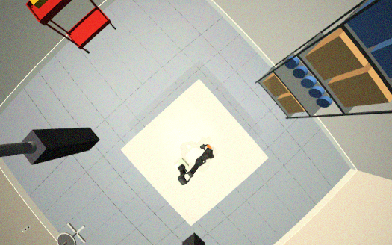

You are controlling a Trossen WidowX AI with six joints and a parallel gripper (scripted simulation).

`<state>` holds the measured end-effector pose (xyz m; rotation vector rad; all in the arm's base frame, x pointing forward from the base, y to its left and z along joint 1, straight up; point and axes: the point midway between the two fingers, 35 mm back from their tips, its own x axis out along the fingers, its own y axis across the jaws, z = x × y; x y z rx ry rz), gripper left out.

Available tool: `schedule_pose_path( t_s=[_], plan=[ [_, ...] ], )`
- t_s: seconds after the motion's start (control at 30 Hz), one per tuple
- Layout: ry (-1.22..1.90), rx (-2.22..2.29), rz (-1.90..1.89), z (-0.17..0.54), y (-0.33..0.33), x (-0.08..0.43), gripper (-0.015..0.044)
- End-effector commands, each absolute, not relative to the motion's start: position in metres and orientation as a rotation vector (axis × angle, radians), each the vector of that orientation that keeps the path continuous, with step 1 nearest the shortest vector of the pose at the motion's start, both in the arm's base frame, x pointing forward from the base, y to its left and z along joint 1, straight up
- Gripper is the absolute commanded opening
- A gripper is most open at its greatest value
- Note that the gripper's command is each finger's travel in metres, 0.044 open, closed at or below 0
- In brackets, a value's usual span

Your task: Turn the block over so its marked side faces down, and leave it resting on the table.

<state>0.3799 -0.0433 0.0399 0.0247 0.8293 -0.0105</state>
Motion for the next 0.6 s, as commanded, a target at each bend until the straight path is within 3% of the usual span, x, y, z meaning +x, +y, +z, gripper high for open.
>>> schedule_pose_path(
  t_s=[0.0,0.33,0.57],
  plan=[
    [0.984,-0.001,-0.009,0.074,-0.04,0.354,0.044],
    [0.989,-0.001,-0.009,0.075,-0.04,0.355,0.044],
    [1.181,0.007,-0.009,0.083,-0.042,0.375,0.044]
  ],
)
